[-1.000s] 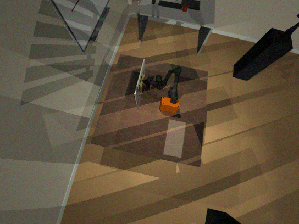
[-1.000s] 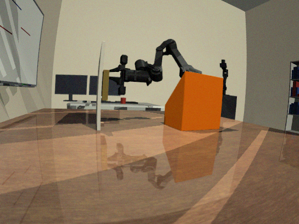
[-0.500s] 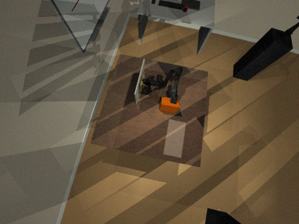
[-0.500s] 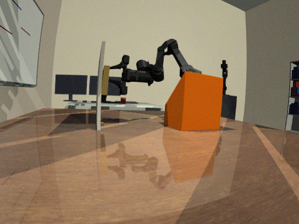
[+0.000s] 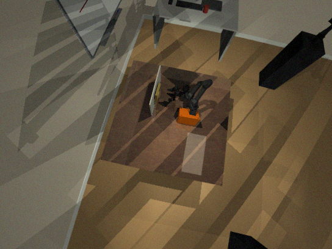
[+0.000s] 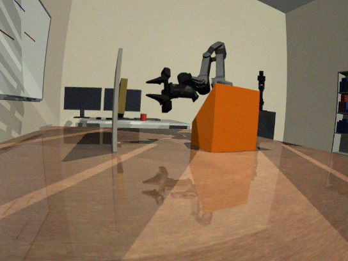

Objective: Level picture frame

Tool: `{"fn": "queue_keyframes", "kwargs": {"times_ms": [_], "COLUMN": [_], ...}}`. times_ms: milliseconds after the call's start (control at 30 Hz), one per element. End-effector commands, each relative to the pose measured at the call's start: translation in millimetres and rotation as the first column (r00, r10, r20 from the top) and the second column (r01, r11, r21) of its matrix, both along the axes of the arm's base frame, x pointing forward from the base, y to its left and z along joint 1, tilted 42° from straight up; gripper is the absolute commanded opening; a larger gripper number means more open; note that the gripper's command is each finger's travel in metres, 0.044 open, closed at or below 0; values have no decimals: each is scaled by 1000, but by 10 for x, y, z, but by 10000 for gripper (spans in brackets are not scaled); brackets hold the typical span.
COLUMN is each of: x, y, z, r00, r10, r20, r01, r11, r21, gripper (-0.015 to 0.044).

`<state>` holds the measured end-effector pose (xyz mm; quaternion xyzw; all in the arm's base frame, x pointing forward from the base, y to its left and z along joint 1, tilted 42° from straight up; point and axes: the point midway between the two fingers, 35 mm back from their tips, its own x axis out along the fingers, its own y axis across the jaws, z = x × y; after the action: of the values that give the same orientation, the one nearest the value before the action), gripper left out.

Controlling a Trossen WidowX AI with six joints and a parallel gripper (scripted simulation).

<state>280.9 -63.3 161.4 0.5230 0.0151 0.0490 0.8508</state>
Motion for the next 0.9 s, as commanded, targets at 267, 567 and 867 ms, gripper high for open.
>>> {"fn": "queue_keyframes", "kwargs": {"times_ms": [267,567,867], "x": [-548,-933,-939], "y": [-101,44,48], "z": [318,360,360], "r00": [1000,1000,1000], "r10": [2,7,7], "r20": [6,-11,-11], "r01": [-3,-5,-5], "r11": [996,986,986], "r21": [94,167,169], "gripper": [260,260,260]}}
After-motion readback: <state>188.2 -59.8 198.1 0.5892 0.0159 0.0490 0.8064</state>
